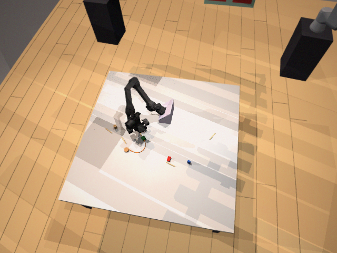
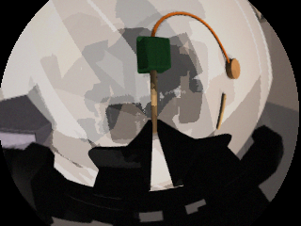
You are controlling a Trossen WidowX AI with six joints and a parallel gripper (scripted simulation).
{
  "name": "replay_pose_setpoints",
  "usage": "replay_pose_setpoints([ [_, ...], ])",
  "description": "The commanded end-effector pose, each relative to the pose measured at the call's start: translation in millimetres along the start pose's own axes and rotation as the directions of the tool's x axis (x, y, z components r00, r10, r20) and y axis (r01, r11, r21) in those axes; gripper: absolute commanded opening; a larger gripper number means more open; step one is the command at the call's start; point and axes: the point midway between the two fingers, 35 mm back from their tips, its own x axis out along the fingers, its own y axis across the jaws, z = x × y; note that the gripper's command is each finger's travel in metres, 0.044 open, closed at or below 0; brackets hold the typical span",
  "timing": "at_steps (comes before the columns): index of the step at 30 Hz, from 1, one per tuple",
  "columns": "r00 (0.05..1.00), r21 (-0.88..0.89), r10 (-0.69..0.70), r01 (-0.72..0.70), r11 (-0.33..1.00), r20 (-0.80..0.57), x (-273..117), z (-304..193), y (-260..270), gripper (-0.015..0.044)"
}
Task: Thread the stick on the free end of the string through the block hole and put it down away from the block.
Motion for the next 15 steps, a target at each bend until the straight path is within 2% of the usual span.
replay_pose_setpoints([
  [1,1.000,-0.010,0.002,-0.002,1.000,-0.002,0.7,-6.0,3.1,0.0000],
  [15,1.000,-0.012,-0.013,0.013,1.000,-0.001,-1.2,-24.1,3.3,0.0000],
])
